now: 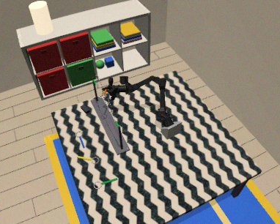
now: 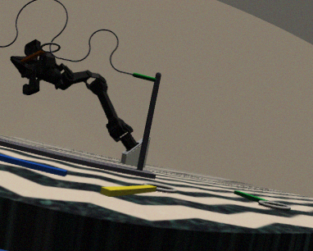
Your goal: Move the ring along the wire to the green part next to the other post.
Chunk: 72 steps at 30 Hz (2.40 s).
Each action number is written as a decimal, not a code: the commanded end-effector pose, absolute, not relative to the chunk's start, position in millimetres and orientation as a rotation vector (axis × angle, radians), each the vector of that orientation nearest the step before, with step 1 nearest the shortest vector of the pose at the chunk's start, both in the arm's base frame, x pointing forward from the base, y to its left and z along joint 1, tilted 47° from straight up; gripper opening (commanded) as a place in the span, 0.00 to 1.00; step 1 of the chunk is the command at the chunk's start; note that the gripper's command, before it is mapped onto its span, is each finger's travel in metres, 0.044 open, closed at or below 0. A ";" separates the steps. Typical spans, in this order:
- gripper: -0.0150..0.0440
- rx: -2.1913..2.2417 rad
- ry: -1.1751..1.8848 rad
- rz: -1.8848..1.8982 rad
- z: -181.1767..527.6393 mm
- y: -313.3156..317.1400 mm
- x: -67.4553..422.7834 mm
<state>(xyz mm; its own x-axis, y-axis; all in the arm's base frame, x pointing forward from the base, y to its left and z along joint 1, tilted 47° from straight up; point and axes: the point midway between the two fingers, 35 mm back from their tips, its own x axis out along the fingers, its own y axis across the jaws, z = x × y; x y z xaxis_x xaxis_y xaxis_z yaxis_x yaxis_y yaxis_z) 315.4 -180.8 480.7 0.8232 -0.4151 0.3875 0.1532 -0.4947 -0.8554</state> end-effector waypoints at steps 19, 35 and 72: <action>0.00 -1.452 0.288 -0.557 398.5 -197.8 322.7; 0.00 -1.099 0.334 -0.461 342.2 -183.2 328.6; 0.00 -0.797 0.363 -0.382 282.7 -139.2 335.7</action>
